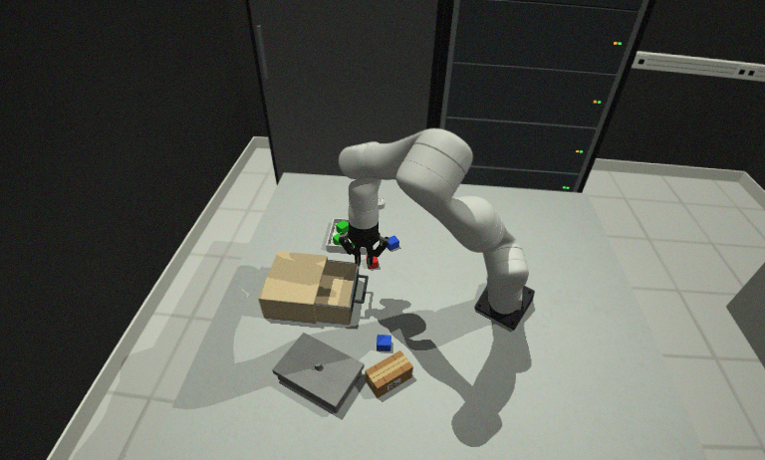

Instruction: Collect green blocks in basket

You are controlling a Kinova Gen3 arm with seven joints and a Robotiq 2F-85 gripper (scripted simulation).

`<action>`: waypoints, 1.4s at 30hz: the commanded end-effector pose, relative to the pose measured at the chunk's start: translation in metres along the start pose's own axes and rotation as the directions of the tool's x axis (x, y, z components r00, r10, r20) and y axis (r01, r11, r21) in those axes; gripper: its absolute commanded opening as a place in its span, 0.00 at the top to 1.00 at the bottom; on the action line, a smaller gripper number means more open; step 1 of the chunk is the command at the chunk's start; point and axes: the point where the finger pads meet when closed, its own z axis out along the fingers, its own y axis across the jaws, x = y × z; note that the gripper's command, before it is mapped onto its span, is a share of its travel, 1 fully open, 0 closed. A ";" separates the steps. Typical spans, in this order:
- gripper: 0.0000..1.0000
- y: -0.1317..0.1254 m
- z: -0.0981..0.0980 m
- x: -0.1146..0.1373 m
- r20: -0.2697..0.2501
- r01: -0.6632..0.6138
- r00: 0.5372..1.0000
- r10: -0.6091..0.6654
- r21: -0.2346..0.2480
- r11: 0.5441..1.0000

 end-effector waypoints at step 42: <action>0.70 0.001 0.086 0.002 -0.007 0.007 1.000 -0.007 0.000 1.000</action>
